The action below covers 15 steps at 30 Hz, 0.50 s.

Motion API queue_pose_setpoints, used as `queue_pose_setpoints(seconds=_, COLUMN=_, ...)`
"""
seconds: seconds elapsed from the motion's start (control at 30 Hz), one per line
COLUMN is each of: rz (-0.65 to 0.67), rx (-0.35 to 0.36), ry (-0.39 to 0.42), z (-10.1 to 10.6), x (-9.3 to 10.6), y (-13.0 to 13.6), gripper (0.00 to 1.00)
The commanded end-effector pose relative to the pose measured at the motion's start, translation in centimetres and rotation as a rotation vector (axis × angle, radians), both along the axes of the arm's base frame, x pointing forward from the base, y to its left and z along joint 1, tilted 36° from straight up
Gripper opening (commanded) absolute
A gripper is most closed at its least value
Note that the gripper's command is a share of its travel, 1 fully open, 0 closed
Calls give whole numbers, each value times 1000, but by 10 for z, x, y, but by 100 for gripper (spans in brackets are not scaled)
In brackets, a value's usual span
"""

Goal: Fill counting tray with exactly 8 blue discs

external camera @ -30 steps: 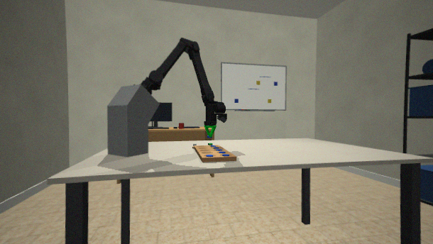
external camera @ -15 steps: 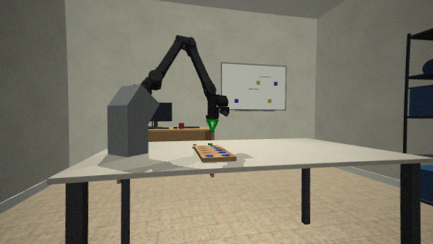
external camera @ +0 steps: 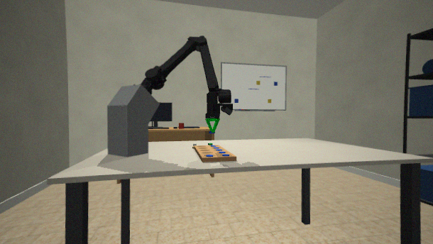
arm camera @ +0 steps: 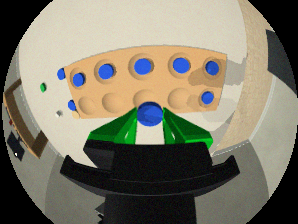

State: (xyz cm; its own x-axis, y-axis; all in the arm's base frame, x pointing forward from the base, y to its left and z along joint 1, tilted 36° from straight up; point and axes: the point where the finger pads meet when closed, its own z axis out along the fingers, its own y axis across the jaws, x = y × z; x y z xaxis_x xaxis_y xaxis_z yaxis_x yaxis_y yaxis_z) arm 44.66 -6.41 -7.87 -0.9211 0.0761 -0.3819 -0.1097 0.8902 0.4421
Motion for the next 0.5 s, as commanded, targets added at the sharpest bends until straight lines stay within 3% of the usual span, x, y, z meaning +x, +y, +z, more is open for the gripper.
queue_pose_setpoints(seconds=0.0, rz=69, rx=-20, ry=-33, z=-30, x=-10, y=-52, gripper=0)
queue_pose_setpoints(seconds=0.17, rz=65, rx=-13, ry=-42, z=-41, x=-19, y=-71, gripper=0)
queue_pose_setpoints(seconds=0.2, rz=100, rx=-12, ry=-43, z=-42, x=-15, y=-57, gripper=0)
queue_pose_setpoints(seconds=0.33, rz=100, rx=-26, ry=-62, z=-47, x=-9, y=-57, gripper=0)
queue_pose_setpoints(seconds=0.47, rz=82, rx=-17, ry=-46, z=-77, x=0, y=-38, gripper=0)
